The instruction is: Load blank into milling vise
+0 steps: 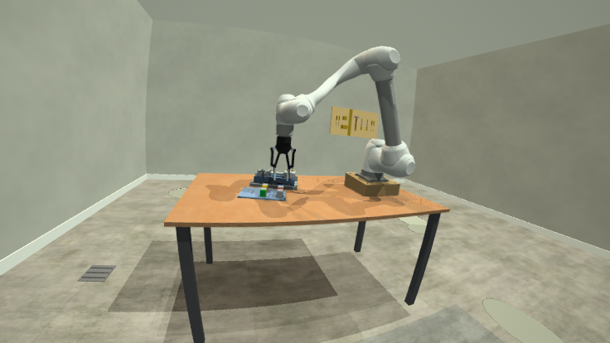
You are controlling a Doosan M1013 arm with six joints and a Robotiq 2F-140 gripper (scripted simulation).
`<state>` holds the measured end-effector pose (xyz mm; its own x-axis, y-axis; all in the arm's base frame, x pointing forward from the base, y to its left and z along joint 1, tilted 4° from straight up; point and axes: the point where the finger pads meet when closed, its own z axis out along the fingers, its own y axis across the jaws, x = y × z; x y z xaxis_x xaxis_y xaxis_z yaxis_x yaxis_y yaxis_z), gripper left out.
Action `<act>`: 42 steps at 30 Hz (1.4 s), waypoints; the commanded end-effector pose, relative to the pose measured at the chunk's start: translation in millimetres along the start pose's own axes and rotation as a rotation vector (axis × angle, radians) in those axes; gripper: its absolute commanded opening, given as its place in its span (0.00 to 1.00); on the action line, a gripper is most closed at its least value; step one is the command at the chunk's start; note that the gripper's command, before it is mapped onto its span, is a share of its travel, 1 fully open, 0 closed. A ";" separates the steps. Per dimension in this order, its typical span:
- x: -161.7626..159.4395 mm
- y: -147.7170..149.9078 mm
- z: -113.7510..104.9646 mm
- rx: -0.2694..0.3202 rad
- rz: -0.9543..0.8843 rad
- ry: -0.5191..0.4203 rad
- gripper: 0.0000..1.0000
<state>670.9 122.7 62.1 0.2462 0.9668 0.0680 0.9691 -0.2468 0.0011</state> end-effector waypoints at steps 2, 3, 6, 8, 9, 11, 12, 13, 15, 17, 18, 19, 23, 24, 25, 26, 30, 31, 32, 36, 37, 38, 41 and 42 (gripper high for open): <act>0.0 0.1 -0.4 0.000 0.000 0.000 0.39; -0.1 0.1 -0.6 0.000 0.000 0.000 0.39; -0.2 0.2 -1.1 0.000 0.000 0.000 0.39; -0.3 0.3 -1.4 0.000 0.000 0.000 0.39; -0.3 0.4 -1.6 0.000 0.000 0.000 0.39; -0.4 0.5 -1.9 0.000 0.000 0.000 0.39; -0.5 0.5 -2.0 0.000 0.000 0.000 0.39; -0.5 0.6 -2.2 0.000 0.000 0.000 0.39; -0.6 0.6 -2.5 0.000 0.000 0.000 0.39; -0.6 0.7 -2.7 0.000 0.000 0.000 0.39; -0.6 0.7 -2.7 0.000 0.000 0.000 0.39; -0.6 0.7 -2.8 0.000 0.000 0.000 0.39; -0.7 0.8 -3.1 0.000 0.000 0.000 0.39; -0.7 0.8 -3.2 0.000 0.000 0.000 0.39; -0.8 0.8 -3.3 0.000 0.000 0.000 0.39; -0.8 0.9 -3.3 0.000 0.000 0.000 0.39; -0.9 0.9 -3.7 0.000 0.000 0.000 0.39; -0.9 1.0 -3.7 0.000 0.000 0.000 0.39; -0.9 1.0 -3.8 0.000 0.000 0.000 0.39; -0.9 1.0 -1.9 0.000 0.000 0.000 0.39; -0.9 1.0 0.1 0.000 0.000 0.000 0.39; -0.9 1.0 2.1 0.000 0.000 0.000 0.39; -1.0 1.1 8.1 0.000 0.000 0.000 0.39; -1.0 1.1 10.1 0.000 0.000 0.000 0.39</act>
<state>671.8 122.0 54.5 0.2462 0.9668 0.0679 0.9691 -0.2468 0.0011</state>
